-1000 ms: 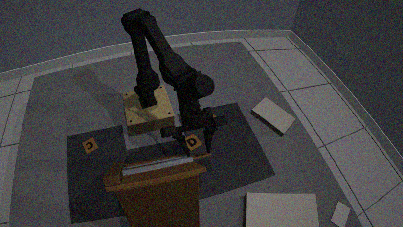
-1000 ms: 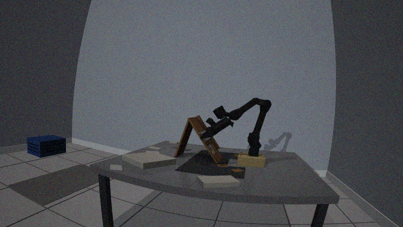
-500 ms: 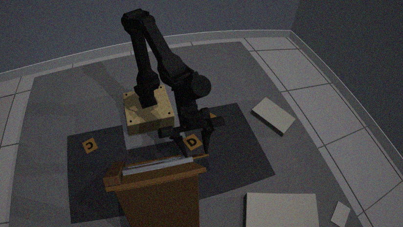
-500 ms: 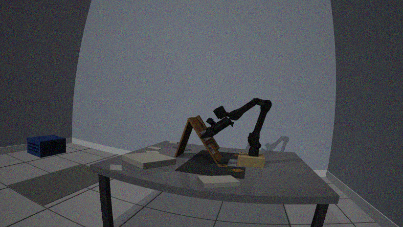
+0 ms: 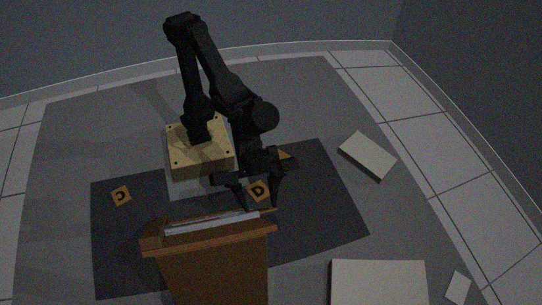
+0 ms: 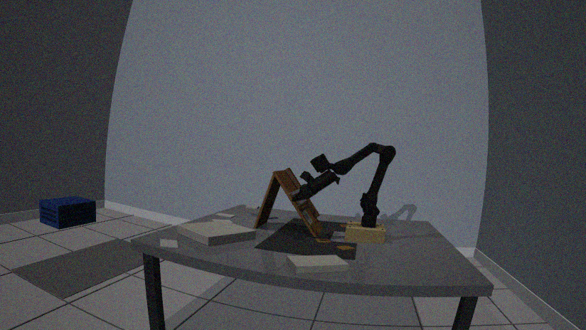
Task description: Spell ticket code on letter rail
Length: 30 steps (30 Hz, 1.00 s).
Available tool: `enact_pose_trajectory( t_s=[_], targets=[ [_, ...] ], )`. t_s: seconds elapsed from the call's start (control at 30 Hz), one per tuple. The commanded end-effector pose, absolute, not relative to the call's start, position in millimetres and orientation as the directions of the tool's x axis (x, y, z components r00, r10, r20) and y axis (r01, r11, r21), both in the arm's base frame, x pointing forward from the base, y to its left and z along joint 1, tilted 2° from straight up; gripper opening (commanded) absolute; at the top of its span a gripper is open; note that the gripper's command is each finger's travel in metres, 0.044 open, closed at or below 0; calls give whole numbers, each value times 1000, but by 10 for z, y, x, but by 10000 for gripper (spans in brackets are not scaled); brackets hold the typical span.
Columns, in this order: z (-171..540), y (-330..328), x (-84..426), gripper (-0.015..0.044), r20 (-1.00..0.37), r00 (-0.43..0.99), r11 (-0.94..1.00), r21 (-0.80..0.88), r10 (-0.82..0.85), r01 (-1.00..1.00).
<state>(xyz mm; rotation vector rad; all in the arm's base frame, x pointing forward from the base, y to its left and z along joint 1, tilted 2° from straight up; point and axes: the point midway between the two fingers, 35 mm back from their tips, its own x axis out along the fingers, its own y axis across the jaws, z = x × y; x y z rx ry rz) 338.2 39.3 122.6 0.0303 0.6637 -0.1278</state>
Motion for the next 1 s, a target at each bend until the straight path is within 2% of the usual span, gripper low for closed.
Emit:
enact_pose_trajectory(
  t_s=[0.0, 0.97],
  targets=[
    [1229, 379, 3381, 0, -615, 781, 992, -13, -105, 122],
    [1234, 233, 3364, 0, -615, 781, 992, -15, -106, 122]
  ],
)
